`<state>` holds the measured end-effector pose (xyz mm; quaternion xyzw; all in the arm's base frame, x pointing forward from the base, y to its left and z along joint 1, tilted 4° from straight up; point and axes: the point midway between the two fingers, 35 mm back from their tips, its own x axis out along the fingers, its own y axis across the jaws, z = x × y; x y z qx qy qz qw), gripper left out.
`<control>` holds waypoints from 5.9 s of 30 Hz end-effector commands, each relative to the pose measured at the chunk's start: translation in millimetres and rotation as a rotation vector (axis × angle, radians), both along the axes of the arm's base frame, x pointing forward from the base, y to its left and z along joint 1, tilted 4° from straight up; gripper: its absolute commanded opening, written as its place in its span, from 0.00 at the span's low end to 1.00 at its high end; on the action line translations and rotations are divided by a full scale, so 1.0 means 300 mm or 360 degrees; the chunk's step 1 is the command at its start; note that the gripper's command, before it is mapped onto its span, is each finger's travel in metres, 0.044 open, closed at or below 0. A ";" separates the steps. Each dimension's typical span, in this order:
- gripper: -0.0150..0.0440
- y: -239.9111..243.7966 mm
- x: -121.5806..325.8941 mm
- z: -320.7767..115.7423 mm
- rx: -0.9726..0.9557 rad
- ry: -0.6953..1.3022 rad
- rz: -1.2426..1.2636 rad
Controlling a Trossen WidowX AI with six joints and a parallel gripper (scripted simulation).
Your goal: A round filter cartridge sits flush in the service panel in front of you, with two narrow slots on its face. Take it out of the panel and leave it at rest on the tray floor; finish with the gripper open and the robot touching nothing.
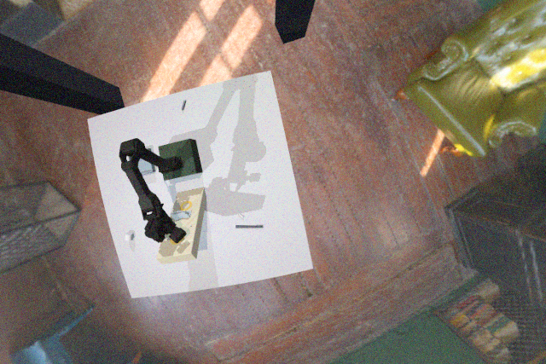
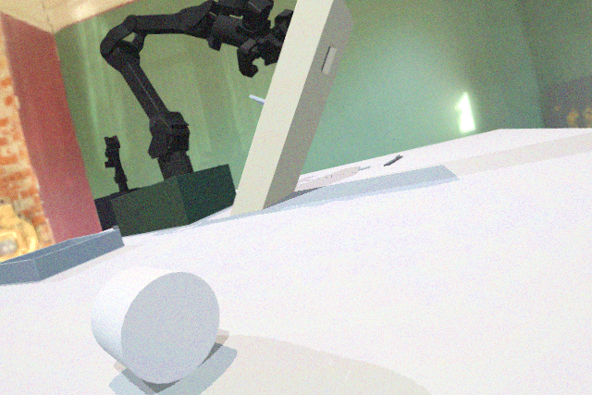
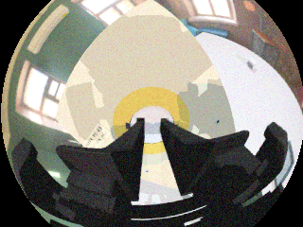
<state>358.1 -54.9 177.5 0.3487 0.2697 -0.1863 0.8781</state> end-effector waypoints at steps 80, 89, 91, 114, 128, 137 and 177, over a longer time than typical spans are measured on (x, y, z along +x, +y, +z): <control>0.25 0.050 -0.304 -0.032 0.0007 0.0009 -0.0008; 0.40 0.053 -0.310 -0.057 0.0010 0.0037 0.0001; 0.40 0.053 -0.310 -0.057 0.0010 0.0037 0.0001; 0.58 0.037 -0.184 0.250 0.0005 -0.0005 -0.0005; 0.77 0.048 -0.271 0.114 -0.0472 0.0560 0.0560; 0.77 0.054 -0.331 -0.007 -0.0630 0.0799 0.0867; 0.65 0.036 -0.257 -0.140 -0.0637 0.0789 0.0852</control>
